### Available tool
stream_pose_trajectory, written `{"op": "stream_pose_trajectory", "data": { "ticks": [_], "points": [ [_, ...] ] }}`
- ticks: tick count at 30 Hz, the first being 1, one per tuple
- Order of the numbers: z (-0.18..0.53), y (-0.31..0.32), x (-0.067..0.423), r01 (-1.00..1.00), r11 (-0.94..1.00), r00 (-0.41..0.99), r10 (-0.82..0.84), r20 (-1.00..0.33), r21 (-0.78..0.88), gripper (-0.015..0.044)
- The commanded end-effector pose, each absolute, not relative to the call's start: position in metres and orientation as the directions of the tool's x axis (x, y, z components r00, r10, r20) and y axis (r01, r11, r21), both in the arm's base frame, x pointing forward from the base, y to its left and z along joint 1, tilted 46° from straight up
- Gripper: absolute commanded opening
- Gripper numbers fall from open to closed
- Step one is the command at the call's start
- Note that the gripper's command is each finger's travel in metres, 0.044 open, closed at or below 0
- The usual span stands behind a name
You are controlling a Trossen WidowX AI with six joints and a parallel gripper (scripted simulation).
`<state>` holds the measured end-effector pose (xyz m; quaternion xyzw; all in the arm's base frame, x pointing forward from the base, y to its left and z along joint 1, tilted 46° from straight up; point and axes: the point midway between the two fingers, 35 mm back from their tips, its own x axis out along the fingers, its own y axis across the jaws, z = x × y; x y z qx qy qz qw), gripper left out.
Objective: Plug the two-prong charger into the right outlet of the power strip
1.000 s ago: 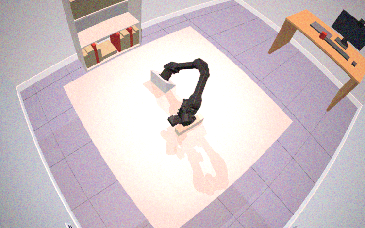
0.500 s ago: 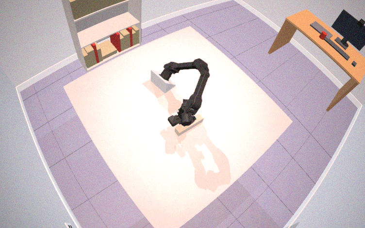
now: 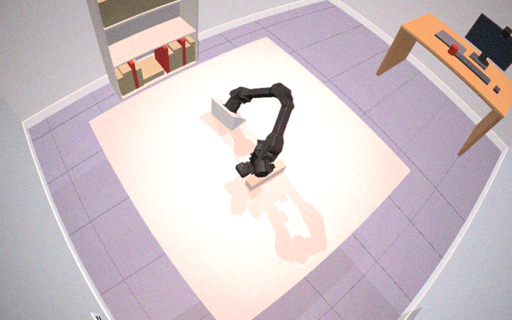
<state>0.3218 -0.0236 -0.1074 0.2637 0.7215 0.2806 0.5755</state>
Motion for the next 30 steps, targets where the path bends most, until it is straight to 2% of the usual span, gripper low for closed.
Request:
{"op": "stream_pose_trajectory", "data": {
  "ticks": [1,30],
  "points": [
    [-0.1078,-0.0237,0.3317,0.041,0.705,-0.178,0.702,-0.69,0.708,0.0],
    [-0.1088,-0.0228,0.3376,0.041,0.705,-0.178,0.702,-0.69,0.708,0.0]
  ]
}}
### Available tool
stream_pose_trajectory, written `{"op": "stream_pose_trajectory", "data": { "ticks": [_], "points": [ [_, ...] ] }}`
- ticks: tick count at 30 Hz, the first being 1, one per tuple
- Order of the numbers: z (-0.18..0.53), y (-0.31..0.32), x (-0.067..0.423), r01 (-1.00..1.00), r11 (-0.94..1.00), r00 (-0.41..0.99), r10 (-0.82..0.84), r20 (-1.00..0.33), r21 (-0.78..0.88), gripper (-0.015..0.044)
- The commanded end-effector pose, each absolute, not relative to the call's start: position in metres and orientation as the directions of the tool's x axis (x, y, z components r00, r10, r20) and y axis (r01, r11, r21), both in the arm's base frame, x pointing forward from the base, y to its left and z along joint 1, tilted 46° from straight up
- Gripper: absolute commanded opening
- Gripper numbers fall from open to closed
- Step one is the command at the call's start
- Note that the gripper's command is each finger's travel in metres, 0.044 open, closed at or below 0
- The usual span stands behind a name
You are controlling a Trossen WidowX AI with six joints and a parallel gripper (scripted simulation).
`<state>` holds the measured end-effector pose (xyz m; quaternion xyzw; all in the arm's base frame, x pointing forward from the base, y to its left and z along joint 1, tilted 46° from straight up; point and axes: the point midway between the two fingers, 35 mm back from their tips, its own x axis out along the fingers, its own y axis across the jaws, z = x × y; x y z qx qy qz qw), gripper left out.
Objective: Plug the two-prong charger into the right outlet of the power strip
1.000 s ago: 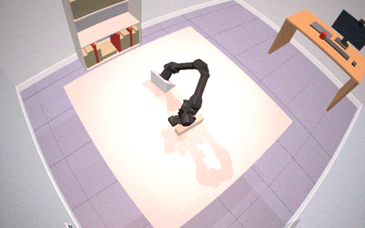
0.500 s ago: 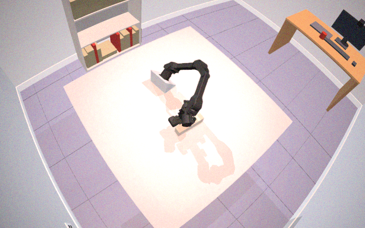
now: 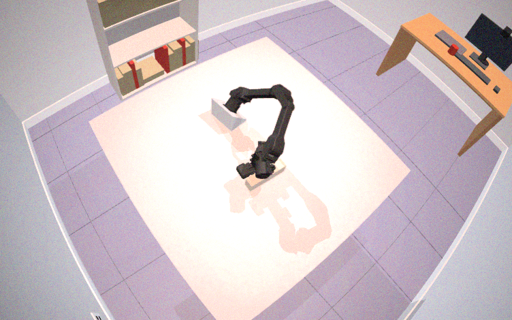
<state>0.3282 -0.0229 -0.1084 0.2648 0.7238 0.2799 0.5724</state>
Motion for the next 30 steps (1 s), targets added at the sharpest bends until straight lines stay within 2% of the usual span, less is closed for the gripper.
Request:
{"op": "stream_pose_trajectory", "data": {
  "ticks": [1,30],
  "points": [
    [-0.1088,-0.0228,0.3374,0.041,0.705,-0.178,0.702,-0.69,0.708,0.0],
    [-0.1075,-0.0236,0.334,0.041,0.705,-0.178,0.702,-0.69,0.708,0.0]
  ]
}}
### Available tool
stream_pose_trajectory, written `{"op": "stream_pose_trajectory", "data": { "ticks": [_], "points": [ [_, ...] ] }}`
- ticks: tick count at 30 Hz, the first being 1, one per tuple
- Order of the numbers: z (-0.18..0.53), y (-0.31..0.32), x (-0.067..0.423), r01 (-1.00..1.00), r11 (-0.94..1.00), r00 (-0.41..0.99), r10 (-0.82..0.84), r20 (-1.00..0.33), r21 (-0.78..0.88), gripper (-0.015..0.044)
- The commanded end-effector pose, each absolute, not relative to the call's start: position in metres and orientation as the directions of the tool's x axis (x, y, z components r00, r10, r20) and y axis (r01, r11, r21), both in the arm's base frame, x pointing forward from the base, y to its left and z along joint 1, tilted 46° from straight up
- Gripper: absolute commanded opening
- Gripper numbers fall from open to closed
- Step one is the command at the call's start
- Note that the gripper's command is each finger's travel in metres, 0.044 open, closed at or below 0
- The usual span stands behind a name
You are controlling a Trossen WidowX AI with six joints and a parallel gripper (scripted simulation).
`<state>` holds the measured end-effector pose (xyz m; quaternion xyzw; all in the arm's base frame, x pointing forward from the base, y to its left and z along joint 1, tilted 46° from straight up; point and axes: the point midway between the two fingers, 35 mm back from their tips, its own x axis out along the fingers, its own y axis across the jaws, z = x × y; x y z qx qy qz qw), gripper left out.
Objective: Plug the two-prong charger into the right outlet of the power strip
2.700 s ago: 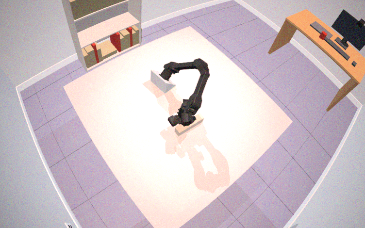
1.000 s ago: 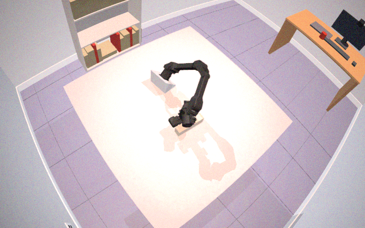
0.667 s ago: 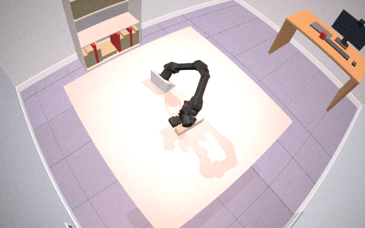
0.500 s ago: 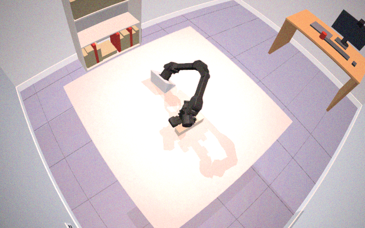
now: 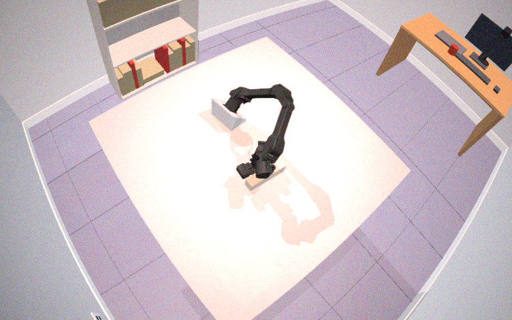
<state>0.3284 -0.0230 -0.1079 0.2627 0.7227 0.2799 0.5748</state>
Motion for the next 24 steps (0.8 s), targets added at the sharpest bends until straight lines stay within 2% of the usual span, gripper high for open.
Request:
{"op": "stream_pose_trajectory", "data": {
  "ticks": [1,24],
  "points": [
    [-0.1074,-0.0236,0.334,0.041,0.705,-0.178,0.702,-0.69,0.708,0.0],
    [-0.1064,-0.0242,0.3366,0.041,0.705,-0.178,0.702,-0.69,0.708,0.0]
  ]
}}
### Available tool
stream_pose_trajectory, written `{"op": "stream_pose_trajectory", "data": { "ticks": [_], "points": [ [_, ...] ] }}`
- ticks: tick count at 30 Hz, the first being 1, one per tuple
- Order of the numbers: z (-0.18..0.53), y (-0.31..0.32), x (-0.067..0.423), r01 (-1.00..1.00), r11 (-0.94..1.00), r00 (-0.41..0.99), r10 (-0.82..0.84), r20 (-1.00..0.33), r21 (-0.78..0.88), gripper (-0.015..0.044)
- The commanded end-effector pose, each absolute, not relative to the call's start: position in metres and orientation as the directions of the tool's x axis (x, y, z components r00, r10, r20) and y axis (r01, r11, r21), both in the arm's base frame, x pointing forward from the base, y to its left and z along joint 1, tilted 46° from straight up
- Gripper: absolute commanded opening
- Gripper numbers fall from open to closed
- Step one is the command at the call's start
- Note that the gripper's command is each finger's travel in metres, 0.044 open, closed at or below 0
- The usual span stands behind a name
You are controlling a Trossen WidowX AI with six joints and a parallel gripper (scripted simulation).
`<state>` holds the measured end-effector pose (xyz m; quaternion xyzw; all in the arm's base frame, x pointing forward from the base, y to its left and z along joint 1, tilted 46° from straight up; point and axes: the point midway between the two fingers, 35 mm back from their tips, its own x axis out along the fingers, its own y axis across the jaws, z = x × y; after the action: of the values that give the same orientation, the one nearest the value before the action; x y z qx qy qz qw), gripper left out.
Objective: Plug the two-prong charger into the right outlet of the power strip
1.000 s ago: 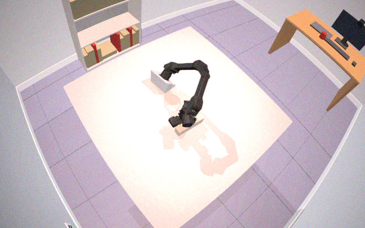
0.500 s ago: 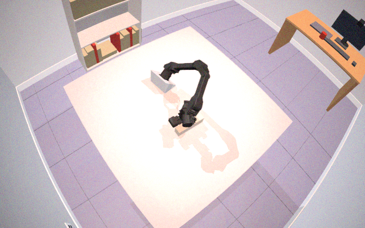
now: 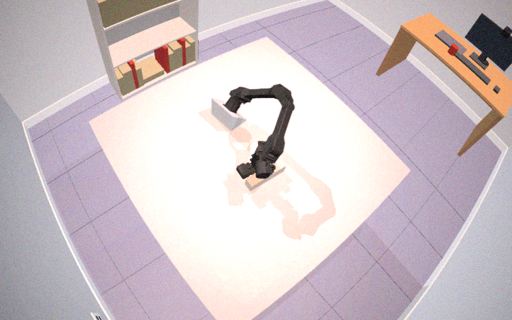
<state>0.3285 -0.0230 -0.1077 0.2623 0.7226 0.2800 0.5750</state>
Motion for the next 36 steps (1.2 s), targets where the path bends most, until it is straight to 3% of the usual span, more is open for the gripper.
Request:
{"op": "stream_pose_trajectory", "data": {
  "ticks": [1,36],
  "points": [
    [-0.1064,-0.0242,0.3367,0.041,0.705,-0.178,0.702,-0.69,0.708,0.0],
    [-0.108,-0.0229,0.3284,0.058,0.706,-0.203,0.701,-0.684,0.706,0.0]
  ]
}}
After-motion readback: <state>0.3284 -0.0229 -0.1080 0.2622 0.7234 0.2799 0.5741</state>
